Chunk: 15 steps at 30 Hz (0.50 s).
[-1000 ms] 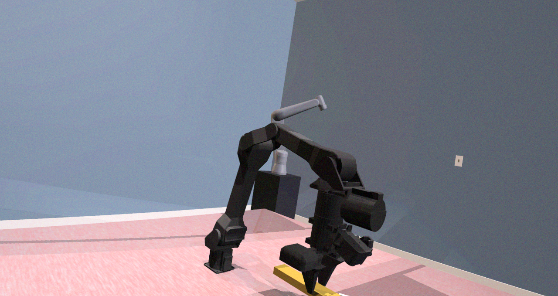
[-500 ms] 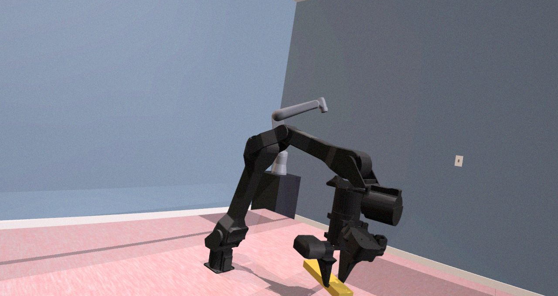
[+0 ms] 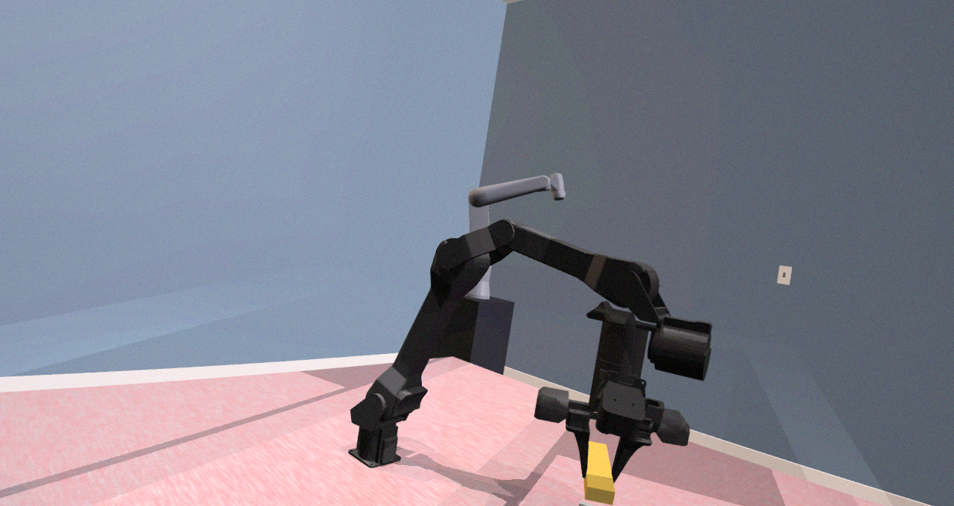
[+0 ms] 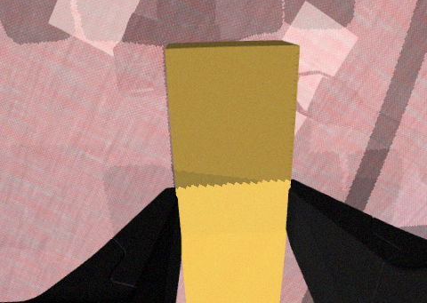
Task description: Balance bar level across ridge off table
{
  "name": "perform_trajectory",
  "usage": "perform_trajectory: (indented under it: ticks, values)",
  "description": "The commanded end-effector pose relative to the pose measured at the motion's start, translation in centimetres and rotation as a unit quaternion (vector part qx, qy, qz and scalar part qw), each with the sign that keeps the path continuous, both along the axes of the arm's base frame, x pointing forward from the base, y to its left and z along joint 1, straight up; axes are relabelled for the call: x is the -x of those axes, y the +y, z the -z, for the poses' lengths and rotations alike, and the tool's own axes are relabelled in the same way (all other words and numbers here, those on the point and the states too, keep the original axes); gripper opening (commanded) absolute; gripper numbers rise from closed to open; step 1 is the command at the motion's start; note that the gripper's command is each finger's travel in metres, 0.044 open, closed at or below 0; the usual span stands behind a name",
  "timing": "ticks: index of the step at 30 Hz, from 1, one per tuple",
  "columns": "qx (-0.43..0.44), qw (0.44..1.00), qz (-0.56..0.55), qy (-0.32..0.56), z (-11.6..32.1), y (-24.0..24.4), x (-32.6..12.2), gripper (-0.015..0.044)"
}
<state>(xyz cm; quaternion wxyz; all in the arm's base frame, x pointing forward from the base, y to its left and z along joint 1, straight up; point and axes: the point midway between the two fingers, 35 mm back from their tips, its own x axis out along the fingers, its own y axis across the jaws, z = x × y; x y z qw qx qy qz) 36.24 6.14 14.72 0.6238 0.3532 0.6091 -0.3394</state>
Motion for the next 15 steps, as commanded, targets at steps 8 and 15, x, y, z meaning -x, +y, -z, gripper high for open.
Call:
perform_trajectory:
  ticks: [8,15]
  values:
    - [-0.002,0.997,0.082,-0.001,0.6,1.2,0.2,0.0000]
    - [-0.002,0.996,0.085,-0.001,1.7,1.2,0.2,0.0000]
